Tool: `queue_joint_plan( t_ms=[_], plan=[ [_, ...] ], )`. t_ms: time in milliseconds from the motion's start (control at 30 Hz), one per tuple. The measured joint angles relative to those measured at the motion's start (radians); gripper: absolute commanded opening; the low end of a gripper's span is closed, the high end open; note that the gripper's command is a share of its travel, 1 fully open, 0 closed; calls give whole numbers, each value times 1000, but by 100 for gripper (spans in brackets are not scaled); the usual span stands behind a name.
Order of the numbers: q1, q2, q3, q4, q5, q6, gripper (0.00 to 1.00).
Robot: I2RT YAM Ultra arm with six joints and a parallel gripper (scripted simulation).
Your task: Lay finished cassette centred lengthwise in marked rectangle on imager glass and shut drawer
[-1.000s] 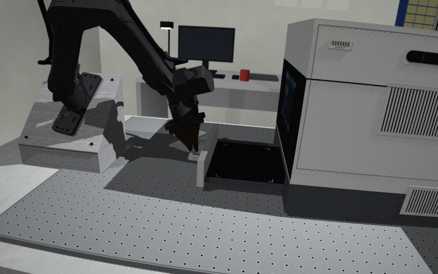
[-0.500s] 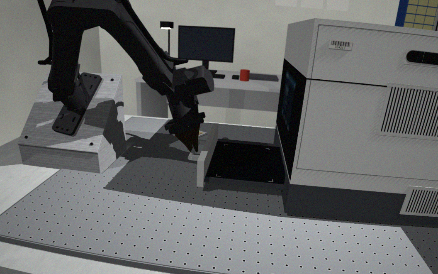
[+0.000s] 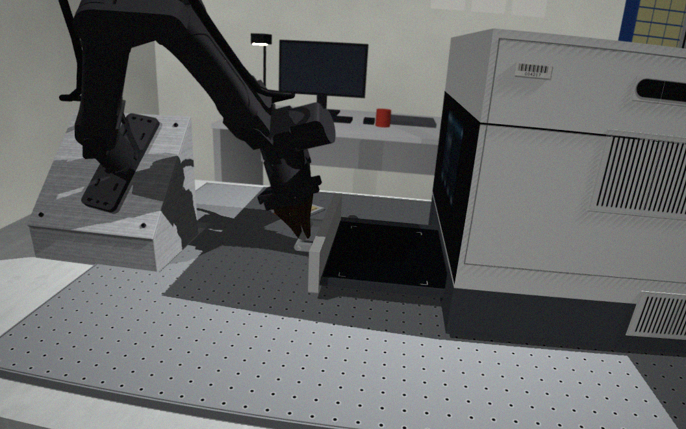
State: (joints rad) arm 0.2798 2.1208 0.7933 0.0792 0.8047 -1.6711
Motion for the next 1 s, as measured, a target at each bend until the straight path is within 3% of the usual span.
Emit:
queue_joint_plan(
  t_ms=[633,1000],
  plan=[
    [-1,16,56,-94,3,11,0],
    [-1,22,67,-96,5,11,0]
  ],
)
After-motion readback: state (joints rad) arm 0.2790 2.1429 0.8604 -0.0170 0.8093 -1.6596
